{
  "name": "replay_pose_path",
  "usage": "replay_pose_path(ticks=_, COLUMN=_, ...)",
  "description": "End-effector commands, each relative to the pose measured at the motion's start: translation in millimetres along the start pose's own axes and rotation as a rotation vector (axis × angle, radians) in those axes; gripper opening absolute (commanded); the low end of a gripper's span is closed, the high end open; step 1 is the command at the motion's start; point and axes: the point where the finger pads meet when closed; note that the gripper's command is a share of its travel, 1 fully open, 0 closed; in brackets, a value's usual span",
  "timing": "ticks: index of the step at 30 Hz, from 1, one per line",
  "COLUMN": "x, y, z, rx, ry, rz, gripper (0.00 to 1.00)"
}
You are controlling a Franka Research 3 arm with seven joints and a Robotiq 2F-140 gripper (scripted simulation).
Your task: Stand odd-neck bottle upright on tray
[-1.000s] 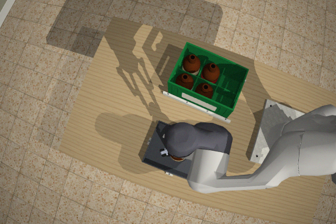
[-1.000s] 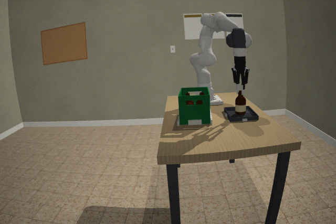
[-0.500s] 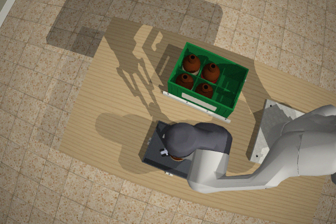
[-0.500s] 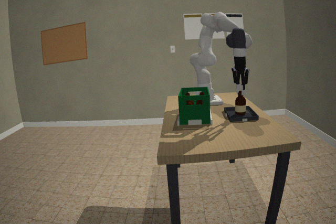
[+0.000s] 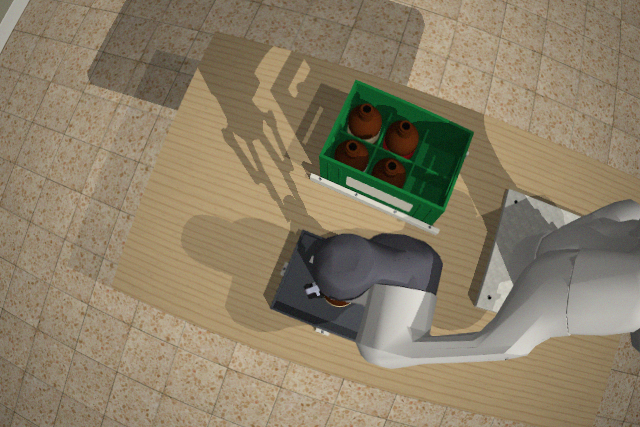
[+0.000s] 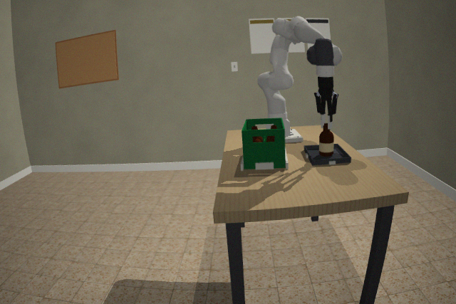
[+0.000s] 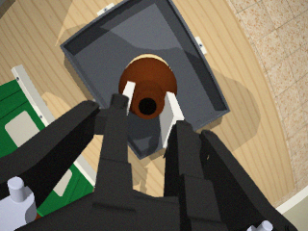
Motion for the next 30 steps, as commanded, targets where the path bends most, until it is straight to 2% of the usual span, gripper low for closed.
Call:
replay_pose_path(ticks=1, x=0.3, y=0.1, z=1.2, rx=0.004, ry=0.007, rz=0.002, gripper=0.1)
replay_pose_path(ticks=23, x=0.3, y=0.1, z=1.2, rx=0.004, ry=0.007, rz=0.002, gripper=0.1)
replay_pose_path(ticks=24, x=0.3, y=0.1, z=1.2, rx=0.004, ry=0.007, rz=0.002, gripper=1.0)
replay_pose_path(ticks=30, x=0.3, y=0.1, z=1.2, rx=0.004, ry=0.007, rz=0.002, gripper=1.0)
Point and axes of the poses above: the point where the finger pads meet when closed, its own y axis out along the fingers, its own z axis across the jaws, x = y × z, and after that the axes turned 8 degrees about y, right-handed
